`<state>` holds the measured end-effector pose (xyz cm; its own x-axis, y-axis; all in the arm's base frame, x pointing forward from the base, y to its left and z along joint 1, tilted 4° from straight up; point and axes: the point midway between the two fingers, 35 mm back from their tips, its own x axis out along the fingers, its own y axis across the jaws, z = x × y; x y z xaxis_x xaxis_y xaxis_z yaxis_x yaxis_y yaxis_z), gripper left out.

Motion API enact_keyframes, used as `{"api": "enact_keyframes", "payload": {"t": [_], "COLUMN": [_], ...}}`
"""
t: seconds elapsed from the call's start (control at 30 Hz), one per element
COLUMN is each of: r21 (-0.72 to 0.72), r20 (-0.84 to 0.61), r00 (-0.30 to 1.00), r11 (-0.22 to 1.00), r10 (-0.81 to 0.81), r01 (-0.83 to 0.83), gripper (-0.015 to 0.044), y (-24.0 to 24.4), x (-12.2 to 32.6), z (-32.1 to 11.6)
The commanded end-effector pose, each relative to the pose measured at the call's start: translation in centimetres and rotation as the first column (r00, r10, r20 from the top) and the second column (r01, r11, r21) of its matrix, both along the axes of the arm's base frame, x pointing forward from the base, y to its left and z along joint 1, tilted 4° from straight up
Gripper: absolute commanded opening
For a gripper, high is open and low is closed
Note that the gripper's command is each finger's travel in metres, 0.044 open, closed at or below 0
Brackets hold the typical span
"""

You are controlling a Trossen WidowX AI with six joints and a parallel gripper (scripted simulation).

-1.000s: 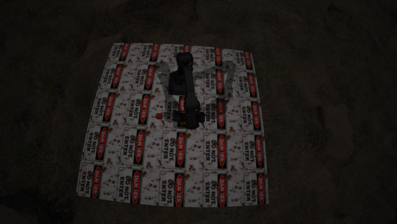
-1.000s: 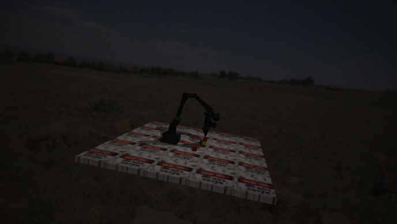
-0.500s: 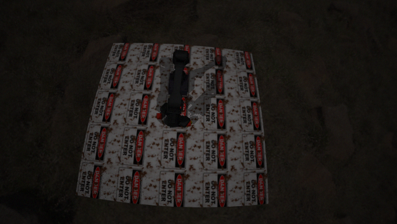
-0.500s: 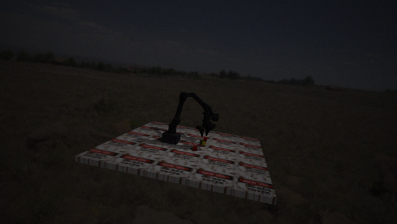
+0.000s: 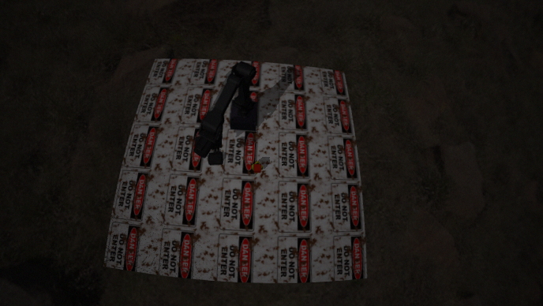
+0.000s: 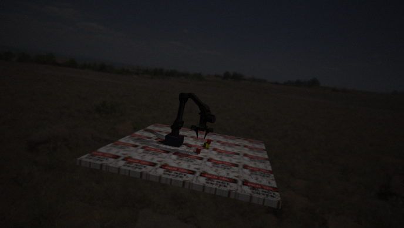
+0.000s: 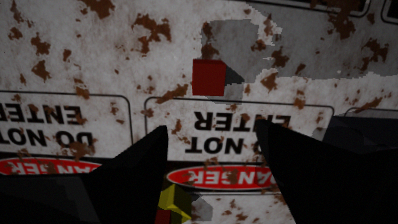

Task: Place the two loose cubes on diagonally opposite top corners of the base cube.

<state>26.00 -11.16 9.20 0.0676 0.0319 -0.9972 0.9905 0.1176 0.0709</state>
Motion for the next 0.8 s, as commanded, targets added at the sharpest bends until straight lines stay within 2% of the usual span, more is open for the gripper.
{"api": "enact_keyframes", "payload": {"t": [0.0,0.17,0.37,0.77], "r21": [0.009,0.009,0.009,0.01], "r20": [0.001,0.001,0.001,0.001], "r00": [0.996,0.996,0.996,0.996], "r11": [0.996,0.996,0.996,0.996], "r10": [-0.091,-0.091,-0.091,-0.091], "r01": [0.091,0.091,0.091,0.091], "gripper": [0.0265,0.0265,0.0265,0.0265], "y": [-0.7,-0.7,-0.5,-0.4], "x": [-0.7,-0.6,-0.2,-0.1], "z": [0.2,-0.5,-5.8,-7.6]}}
